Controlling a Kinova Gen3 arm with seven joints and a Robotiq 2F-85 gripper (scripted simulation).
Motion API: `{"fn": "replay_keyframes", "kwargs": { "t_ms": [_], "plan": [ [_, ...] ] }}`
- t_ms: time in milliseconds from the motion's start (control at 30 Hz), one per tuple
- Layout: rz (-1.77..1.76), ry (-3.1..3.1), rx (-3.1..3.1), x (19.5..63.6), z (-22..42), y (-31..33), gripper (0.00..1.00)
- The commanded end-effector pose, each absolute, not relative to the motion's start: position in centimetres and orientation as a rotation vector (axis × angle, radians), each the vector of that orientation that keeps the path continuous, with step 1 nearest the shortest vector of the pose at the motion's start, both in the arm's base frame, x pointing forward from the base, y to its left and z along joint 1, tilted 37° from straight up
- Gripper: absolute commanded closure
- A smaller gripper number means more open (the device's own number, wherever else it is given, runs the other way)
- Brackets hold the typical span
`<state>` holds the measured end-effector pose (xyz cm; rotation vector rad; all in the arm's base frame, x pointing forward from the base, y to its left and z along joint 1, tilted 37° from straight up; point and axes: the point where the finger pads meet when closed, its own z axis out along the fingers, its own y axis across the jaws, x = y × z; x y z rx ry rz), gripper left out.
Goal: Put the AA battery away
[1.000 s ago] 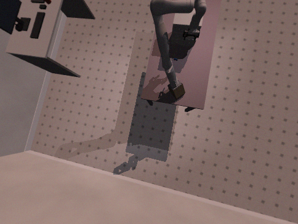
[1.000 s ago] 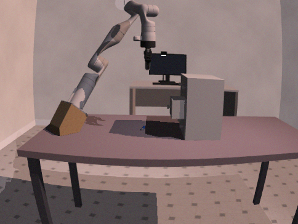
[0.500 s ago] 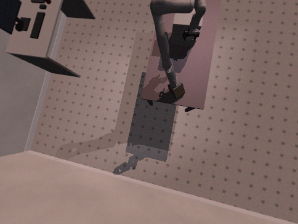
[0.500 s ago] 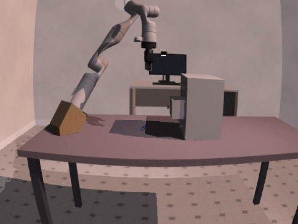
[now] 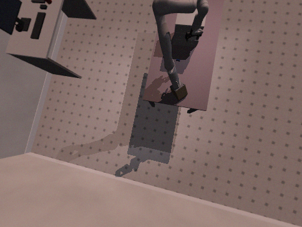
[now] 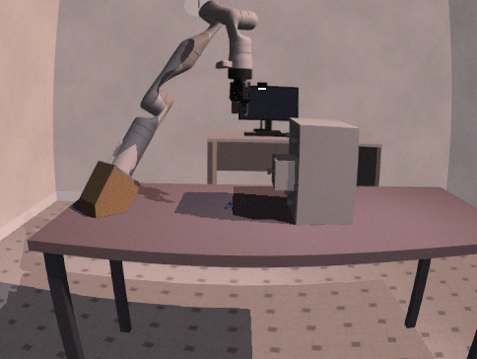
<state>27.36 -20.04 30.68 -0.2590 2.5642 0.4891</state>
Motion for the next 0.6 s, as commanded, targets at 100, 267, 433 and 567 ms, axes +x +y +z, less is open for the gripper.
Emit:
{"fn": "replay_keyframes", "kwargs": {
  "t_ms": [100,267,433,567],
  "plan": [
    [0.459,2.544,-0.355,27.8,30.6,-20.0,0.00],
    [0.431,2.525,-0.438,28.1,30.5,-19.9,0.00],
    [0.401,2.501,-0.527,28.5,30.4,-19.9,0.00],
    [0.369,2.473,-0.621,28.9,30.2,-19.8,0.00]
  ]
}}
